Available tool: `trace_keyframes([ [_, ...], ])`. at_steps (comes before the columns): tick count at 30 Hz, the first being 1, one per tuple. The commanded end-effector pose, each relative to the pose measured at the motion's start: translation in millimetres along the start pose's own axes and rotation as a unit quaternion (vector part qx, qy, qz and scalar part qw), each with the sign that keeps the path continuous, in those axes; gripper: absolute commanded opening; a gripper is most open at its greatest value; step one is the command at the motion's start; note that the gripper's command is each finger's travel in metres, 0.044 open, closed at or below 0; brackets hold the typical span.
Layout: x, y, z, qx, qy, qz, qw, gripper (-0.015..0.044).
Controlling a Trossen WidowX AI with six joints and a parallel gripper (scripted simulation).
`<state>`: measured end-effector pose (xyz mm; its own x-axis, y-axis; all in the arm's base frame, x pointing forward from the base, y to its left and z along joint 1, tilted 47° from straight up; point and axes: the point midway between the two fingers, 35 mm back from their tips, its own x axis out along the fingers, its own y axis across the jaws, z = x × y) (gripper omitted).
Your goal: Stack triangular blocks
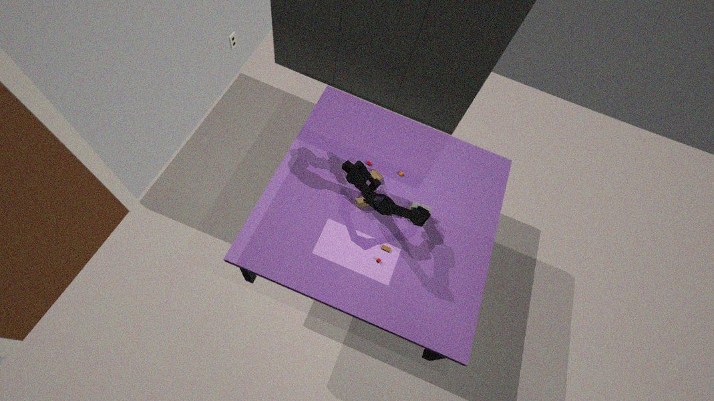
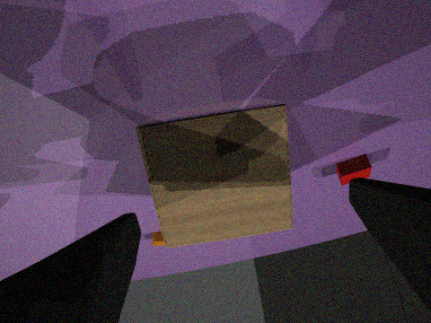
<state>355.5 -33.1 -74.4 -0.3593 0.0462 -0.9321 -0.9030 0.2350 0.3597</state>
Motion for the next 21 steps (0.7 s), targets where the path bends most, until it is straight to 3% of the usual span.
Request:
trace_keyframes([
  [1,32.5,6.0,-1.8,0.002,0.004,0.009,1.000,0.0440],
  [21,34.2,8.0,-2.4,0.002,0.004,0.009,1.000,0.0440],
])
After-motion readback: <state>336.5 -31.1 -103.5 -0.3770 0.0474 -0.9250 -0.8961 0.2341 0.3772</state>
